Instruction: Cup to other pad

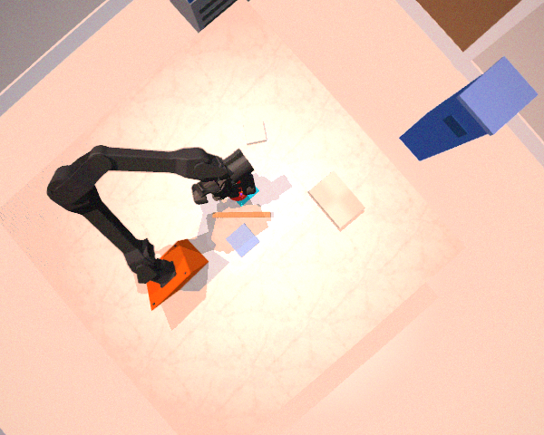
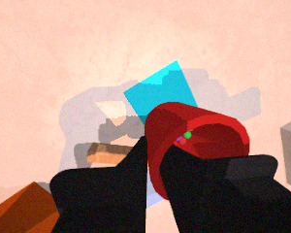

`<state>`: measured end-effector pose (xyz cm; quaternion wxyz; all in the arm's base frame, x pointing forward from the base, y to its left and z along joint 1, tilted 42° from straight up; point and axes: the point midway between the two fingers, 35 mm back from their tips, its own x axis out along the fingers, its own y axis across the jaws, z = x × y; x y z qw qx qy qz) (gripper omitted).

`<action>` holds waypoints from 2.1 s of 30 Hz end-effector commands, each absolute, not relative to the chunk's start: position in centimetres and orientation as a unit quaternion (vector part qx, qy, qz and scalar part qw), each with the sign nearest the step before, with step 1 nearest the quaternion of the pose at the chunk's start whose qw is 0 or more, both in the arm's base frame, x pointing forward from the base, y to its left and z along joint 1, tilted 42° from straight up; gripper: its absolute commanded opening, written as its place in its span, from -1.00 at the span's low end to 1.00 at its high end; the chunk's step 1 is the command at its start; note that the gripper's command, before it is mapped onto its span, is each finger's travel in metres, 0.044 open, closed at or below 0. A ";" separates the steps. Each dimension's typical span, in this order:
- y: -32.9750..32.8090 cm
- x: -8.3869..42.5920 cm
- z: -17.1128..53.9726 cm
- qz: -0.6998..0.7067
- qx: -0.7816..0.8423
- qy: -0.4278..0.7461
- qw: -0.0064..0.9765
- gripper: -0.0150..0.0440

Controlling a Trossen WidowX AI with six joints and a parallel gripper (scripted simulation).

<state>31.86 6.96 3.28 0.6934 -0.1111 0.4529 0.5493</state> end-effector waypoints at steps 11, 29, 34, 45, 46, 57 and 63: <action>8.2 32.7 3.4 0.549 -0.108 0.452 0.695 -0.49; 10.3 32.8 1.3 0.549 -0.108 0.452 0.695 -0.49; 10.9 32.8 0.7 0.549 -0.108 0.452 0.695 -0.49; 11.1 32.8 0.5 0.550 -0.111 0.451 0.694 -0.49; 11.1 32.8 0.5 0.550 -0.111 0.451 0.694 -0.49; 11.1 32.8 0.5 0.550 -0.111 0.451 0.694 -0.06; 11.0 32.8 0.7 0.550 -0.111 0.451 0.694 -0.06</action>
